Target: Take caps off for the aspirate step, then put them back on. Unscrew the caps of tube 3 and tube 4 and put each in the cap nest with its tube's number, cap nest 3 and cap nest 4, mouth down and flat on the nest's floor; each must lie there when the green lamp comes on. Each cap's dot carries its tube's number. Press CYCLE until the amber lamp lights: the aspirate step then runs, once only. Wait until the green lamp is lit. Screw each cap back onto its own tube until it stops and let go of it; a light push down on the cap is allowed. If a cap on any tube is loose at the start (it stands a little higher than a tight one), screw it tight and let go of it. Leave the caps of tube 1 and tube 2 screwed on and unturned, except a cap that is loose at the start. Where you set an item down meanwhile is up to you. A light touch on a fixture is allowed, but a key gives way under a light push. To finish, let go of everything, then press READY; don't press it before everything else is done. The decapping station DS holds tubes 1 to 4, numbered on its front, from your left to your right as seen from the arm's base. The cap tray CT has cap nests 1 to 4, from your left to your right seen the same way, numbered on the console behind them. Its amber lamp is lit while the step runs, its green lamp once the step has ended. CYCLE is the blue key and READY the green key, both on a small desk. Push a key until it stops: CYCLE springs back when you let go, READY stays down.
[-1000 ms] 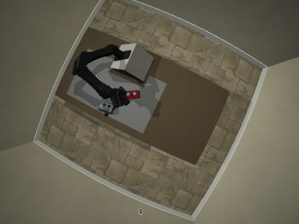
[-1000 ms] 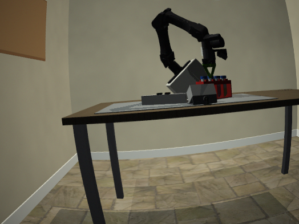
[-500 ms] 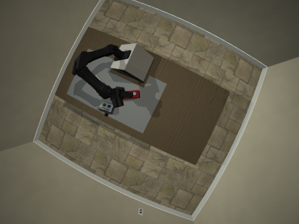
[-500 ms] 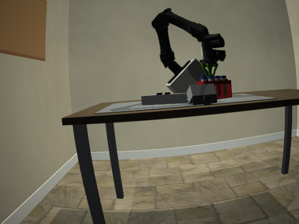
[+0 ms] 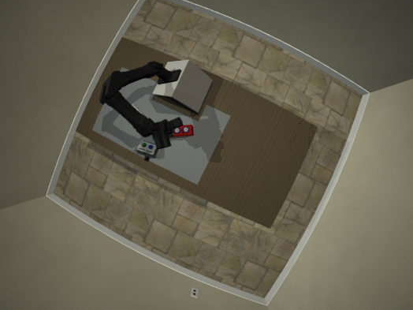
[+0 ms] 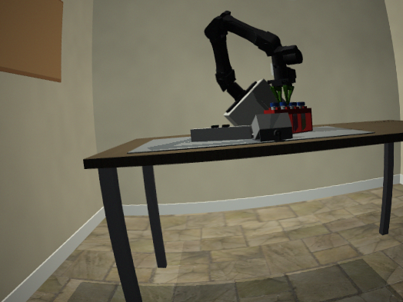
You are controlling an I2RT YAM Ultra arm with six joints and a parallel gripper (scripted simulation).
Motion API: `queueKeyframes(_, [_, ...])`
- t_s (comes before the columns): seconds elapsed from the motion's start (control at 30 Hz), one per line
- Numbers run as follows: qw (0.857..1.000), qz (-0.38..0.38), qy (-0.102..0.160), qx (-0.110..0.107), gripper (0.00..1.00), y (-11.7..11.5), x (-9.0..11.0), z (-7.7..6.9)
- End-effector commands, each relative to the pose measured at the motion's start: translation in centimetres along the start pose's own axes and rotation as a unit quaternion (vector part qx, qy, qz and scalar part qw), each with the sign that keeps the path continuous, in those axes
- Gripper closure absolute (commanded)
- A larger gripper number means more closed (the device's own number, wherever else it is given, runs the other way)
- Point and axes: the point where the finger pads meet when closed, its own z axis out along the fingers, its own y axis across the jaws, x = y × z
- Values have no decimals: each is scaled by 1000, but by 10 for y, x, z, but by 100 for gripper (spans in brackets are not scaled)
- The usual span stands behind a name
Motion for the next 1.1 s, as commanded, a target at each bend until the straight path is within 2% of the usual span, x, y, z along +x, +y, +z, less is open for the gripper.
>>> queueKeyframes(0.0, [1000, -31, 3, 4, 100, -2, 1, -3])
queueKeyframes(0.03, [1000, -31, 3, 4, 100, -2, 1, -3])
queueKeyframes(0.07, [1000, -31, 3, 4, 51, -2, 1, -3])
queueKeyframes(0.47, [1000, -31, 3, 4, 51, -2, 1, -3])
queueKeyframes(0.53, [999, 53, 2, 4, 51, -2, 1, -3])
queueKeyframes(0.63, [985, 170, 2, 5, 51, -2, 1, -3])
queueKeyframes(0.67, [984, 177, 2, 5, 51, -2, 1, -3])
queueKeyframes(0.7, [976, 218, 1, 5, 51, -2, 1, -3])
queueKeyframes(0.77, [976, 218, 1, 5, 51, -2, 1, -3])
queueKeyframes(0.83, [954, 298, 1, 5, 51, -2, 1, -3])
queueKeyframes(0.87, [954, 298, 1, 5, 51, -2, 1, -3])
queueKeyframes(0.93, [930, 369, 1, 5, 51, -2, 1, -3])
queueKeyframes(0.97, [926, 377, 1, 5, 51, -2, 1, -3])
queueKeyframes(1.0, [910, 414, 0, 5, 51, -2, 1, -3])
queueKeyframes(1.03, [910, 415, 0, 5, 51, -2, 1, -3])
queueKeyframes(1.07, [892, 452, 0, 5, 51, -2, 1, -3])
